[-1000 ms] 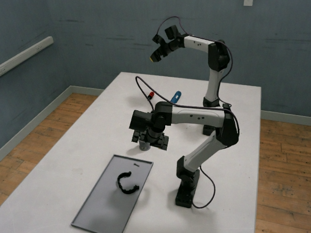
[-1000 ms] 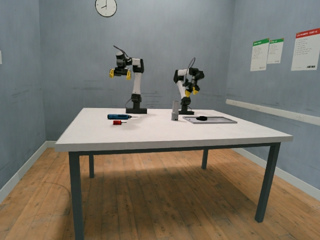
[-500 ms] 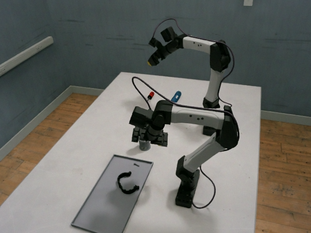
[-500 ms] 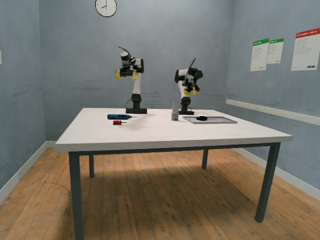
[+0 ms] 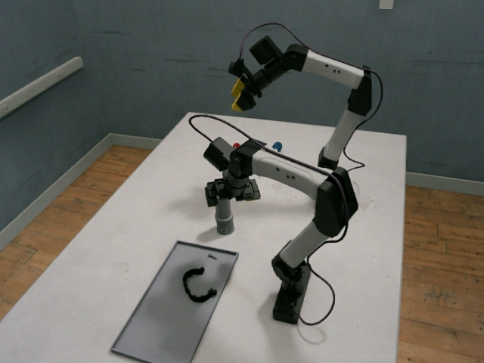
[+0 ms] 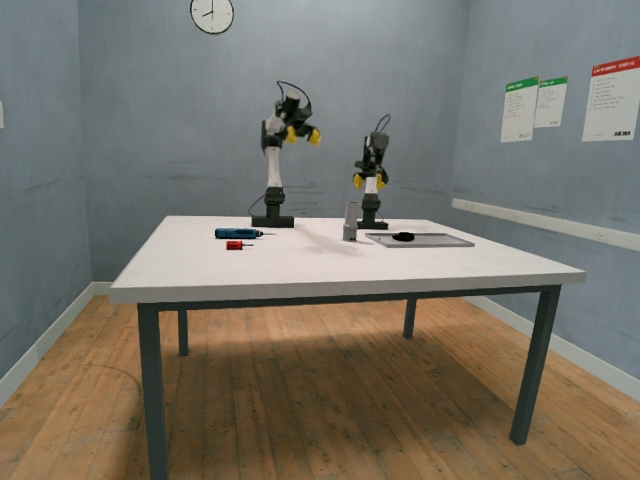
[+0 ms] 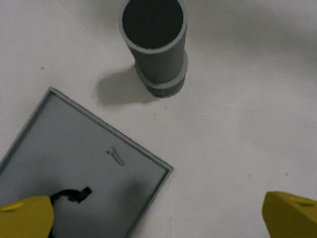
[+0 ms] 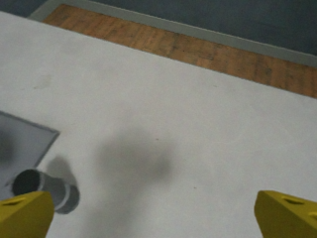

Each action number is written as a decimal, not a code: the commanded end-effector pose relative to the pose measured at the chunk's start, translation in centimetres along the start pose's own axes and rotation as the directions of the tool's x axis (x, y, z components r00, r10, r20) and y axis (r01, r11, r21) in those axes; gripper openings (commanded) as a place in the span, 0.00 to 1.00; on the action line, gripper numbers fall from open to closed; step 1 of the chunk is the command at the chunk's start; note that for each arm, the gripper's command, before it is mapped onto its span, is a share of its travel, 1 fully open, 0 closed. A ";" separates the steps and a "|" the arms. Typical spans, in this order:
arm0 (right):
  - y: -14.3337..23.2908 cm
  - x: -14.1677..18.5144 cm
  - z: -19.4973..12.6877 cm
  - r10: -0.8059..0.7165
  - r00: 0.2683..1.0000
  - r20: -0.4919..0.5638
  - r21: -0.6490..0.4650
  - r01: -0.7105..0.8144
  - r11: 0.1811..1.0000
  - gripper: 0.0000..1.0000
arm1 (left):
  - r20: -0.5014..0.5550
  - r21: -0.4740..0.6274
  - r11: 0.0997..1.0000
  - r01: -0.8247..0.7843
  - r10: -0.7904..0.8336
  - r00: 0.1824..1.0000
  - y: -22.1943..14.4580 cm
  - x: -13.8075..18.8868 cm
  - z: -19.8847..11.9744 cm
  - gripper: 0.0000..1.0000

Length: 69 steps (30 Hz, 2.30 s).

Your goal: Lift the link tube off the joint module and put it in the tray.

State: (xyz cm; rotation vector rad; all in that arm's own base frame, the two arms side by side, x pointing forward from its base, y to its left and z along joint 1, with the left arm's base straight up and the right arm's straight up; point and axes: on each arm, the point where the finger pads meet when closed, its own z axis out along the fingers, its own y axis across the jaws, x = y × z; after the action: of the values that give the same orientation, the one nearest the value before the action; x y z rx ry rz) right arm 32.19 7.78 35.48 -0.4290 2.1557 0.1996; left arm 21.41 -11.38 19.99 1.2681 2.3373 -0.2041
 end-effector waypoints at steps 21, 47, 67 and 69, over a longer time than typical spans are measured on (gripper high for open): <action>13.9 6.0 -13.6 -0.287 0.958 -0.012 -0.383 0.260 0.886 1.00 | 0.132 -0.093 0.936 0.339 -0.326 0.936 0.1 -9.0 3.3 0.77; 13.7 9.1 -12.4 -0.287 0.957 -0.027 -0.382 0.256 0.888 1.00 | 0.315 -0.092 0.936 0.339 -0.296 0.902 -1.4 -3.2 10.2 0.77; 13.7 9.4 -12.5 -0.290 0.957 -0.022 -0.387 0.259 0.885 1.00 | 0.318 -0.089 0.936 0.341 -0.298 0.900 0.3 -6.8 15.6 0.63; 13.7 9.4 -12.5 -0.290 0.957 -0.022 -0.387 0.259 0.885 1.00 | 0.312 -0.089 0.936 0.341 -0.299 0.902 0.0 -5.8 15.8 0.60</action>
State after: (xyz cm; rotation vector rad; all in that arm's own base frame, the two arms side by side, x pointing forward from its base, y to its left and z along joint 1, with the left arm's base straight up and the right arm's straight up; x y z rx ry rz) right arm 12.59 14.54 34.73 -0.9767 2.1098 0.4477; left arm 28.14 -20.13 7.49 0.7432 2.3107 -0.2853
